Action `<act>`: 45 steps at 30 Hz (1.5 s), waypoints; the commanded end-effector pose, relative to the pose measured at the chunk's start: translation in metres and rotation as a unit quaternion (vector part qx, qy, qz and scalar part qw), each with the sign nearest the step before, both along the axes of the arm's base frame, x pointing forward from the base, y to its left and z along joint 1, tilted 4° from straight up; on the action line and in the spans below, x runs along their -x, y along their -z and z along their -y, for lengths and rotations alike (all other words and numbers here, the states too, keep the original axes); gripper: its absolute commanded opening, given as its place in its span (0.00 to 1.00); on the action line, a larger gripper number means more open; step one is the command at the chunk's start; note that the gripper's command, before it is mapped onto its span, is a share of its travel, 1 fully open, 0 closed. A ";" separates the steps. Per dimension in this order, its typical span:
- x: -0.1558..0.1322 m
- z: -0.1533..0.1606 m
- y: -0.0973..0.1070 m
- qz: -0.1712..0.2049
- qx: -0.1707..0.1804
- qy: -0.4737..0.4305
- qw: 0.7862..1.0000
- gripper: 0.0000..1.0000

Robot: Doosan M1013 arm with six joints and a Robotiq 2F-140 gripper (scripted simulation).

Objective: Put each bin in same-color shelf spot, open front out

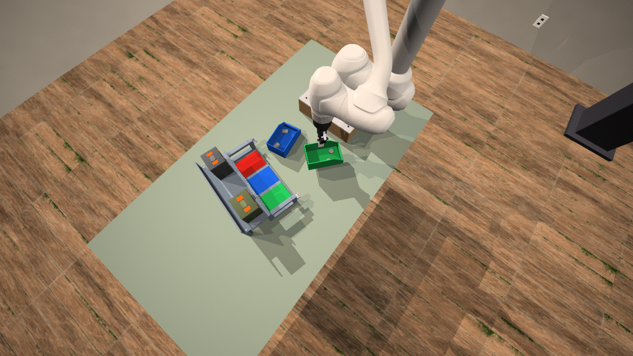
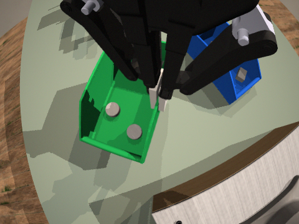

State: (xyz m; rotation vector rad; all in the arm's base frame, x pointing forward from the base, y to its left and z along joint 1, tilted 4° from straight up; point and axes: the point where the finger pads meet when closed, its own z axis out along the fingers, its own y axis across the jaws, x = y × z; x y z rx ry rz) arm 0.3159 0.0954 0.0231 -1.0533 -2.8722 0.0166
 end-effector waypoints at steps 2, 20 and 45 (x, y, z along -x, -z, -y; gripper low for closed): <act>-0.005 0.001 -0.009 0.003 0.000 0.000 1.000 0.10; -0.006 0.001 -0.020 0.003 0.000 0.000 1.000 0.10; -0.006 0.001 -0.024 0.003 0.000 0.000 1.000 0.10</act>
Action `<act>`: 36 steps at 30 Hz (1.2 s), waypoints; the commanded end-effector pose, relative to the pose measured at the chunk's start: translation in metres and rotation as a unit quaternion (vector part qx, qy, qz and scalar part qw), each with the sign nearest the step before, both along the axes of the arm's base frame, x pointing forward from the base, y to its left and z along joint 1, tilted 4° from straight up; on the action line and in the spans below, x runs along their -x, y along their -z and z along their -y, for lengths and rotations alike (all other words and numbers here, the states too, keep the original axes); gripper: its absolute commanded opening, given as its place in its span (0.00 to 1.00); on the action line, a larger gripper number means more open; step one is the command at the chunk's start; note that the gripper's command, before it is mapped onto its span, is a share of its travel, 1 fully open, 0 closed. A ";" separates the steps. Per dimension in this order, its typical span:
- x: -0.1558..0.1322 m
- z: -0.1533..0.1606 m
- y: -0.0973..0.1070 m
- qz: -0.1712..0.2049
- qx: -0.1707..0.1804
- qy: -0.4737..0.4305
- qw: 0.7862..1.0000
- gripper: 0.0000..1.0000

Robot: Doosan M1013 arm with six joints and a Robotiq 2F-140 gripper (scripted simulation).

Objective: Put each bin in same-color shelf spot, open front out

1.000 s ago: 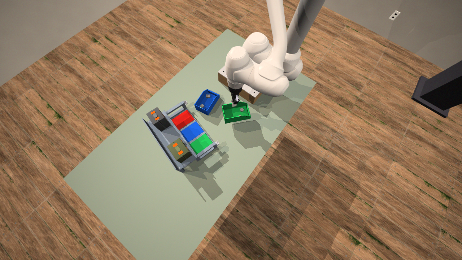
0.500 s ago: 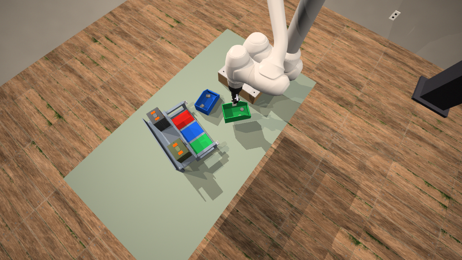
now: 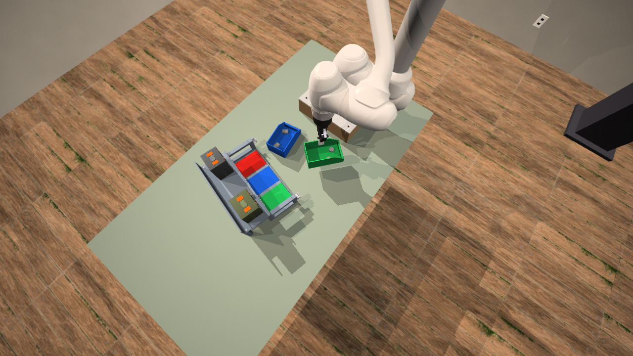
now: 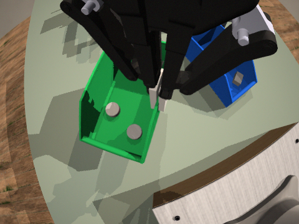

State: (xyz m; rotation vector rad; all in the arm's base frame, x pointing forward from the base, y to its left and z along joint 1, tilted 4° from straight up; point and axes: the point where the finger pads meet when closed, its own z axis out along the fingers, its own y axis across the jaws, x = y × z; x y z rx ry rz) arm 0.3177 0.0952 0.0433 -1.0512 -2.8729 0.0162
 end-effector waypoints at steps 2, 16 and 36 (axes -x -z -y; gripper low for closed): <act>-0.005 0.001 -0.004 0.003 0.000 0.000 1.000 0.10; -0.007 0.001 -0.005 0.005 0.001 0.001 1.000 0.10; -0.013 0.002 -0.010 0.009 0.002 0.006 1.000 0.10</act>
